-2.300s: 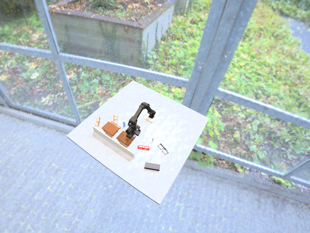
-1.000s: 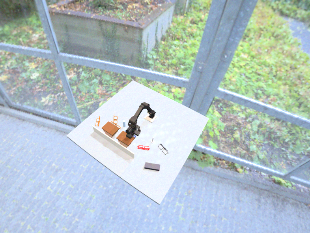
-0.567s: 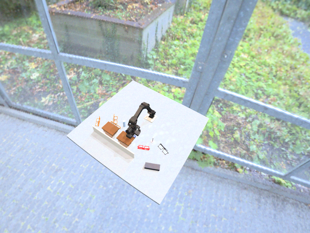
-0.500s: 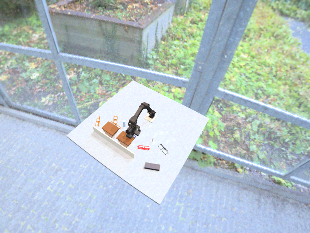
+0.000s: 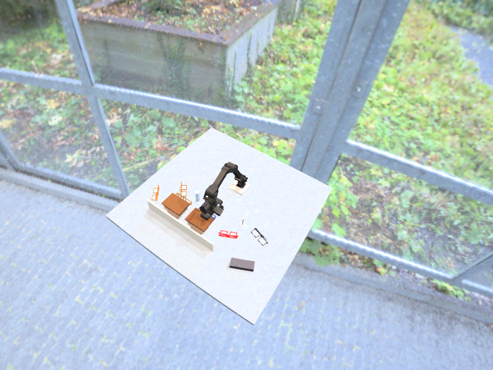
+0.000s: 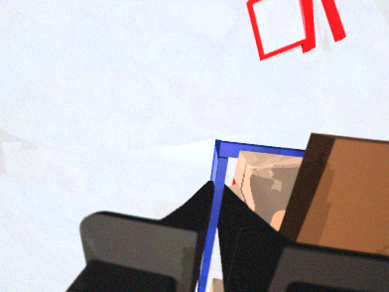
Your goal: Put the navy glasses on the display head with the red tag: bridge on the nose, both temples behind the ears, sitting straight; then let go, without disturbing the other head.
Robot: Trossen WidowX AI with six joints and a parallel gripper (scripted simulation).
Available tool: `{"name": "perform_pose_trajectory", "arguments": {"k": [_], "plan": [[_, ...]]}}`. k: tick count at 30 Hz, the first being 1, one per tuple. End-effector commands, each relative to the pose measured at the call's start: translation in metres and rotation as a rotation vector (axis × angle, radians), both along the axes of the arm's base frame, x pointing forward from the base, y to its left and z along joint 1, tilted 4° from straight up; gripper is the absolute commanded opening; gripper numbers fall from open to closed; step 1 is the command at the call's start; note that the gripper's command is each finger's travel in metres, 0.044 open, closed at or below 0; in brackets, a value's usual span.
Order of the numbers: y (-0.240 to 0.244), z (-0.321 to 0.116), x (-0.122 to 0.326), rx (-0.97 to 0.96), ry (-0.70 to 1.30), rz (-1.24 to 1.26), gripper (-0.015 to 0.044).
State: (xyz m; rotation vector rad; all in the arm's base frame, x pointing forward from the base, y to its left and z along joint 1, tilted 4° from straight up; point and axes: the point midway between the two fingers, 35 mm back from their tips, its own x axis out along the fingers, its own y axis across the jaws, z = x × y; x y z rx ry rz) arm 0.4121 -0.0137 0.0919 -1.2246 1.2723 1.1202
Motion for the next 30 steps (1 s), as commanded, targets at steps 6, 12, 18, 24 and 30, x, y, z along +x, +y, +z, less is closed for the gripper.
{"name": "perform_pose_trajectory", "arguments": {"k": [6,12,18,24,30], "plan": [[-0.0009,-0.0005,0.0001,-0.006,0.0,0.002,0.0],[-0.0009,-0.0005,0.0001,-0.006,0.0,0.002,0.0],[-0.0004,-0.0016,0.0,-0.002,0.0,0.001,0.0],[-0.0012,-0.005,0.0003,-0.006,0.0,0.002,0.0],[-0.0002,-0.004,0.0005,0.0,-0.001,-0.001,0.0053]]}}
